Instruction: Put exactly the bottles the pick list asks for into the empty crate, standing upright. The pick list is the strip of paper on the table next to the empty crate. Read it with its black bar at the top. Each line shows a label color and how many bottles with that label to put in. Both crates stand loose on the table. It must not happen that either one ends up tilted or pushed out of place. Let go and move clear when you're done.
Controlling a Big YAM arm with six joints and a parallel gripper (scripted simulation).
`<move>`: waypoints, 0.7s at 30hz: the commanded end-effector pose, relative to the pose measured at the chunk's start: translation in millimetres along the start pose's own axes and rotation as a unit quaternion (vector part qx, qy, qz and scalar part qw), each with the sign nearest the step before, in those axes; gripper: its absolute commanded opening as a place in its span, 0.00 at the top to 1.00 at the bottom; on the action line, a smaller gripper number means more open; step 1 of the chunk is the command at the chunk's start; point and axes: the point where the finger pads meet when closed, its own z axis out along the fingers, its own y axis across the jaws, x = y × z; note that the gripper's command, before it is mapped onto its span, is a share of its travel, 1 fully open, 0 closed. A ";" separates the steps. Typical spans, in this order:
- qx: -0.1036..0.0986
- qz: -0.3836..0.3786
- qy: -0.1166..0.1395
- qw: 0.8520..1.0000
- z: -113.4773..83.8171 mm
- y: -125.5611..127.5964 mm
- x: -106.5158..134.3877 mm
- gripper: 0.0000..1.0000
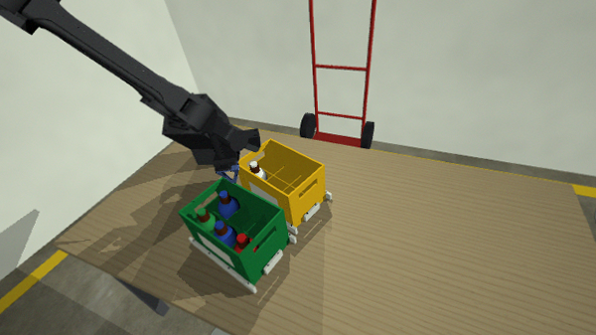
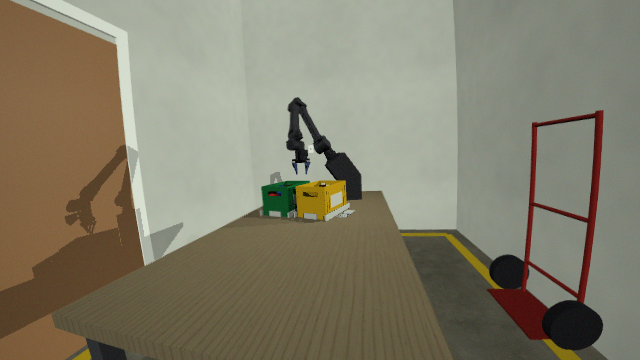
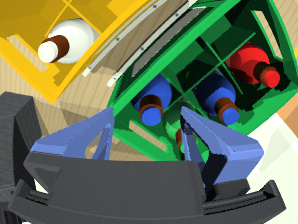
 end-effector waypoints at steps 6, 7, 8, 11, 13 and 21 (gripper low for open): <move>0.005 -0.010 0.000 1.000 -3.7 -51.5 14.2 0.39; 0.005 -0.010 0.000 1.000 -3.7 -56.2 16.2 0.39; 0.006 -0.010 0.000 1.000 -3.9 -61.1 18.3 0.39; 0.004 -0.011 0.001 1.000 -2.4 -74.1 24.1 0.39; 0.004 -0.011 0.001 1.000 -2.4 -74.1 24.1 0.39; 0.002 -0.013 0.003 1.000 -0.7 -110.9 39.8 0.39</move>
